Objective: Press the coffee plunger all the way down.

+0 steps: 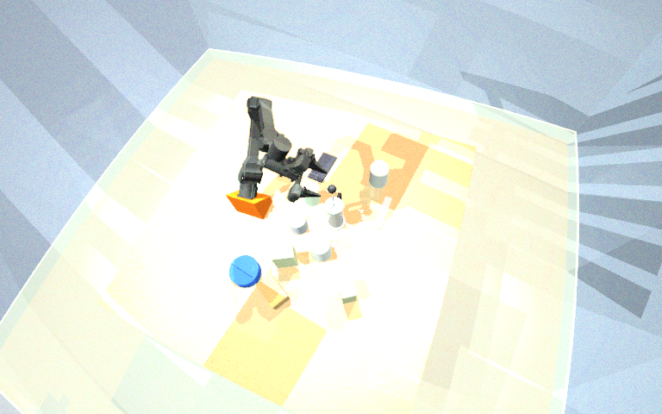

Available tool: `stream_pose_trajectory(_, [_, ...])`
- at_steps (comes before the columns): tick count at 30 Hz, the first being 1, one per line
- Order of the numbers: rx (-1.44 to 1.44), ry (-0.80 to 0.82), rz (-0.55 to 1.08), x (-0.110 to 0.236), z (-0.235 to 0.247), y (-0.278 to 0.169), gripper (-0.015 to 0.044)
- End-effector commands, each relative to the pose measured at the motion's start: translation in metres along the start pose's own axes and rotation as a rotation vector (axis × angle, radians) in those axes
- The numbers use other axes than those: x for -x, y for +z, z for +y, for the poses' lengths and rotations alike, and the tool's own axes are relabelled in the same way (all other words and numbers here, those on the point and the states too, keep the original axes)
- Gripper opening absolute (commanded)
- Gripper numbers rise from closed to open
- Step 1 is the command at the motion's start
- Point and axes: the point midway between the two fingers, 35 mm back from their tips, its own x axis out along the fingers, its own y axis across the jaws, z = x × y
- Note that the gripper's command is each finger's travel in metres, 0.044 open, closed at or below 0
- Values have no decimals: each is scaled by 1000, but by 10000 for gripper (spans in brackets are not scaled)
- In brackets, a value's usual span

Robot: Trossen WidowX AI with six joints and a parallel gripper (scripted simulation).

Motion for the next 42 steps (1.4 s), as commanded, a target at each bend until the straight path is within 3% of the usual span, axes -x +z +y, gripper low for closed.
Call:
stream_pose_trajectory(1, [1, -4, -3, -4, 0, -2, 440])
stream_pose_trajectory(25, [1, -2, -6, -40, 0, -2, 440])
stream_pose_trajectory(37, [1, -2, -6, -40, 0, -2, 125])
stream_pose_trajectory(42, [1, -2, -6, -40, 0, -2, 124])
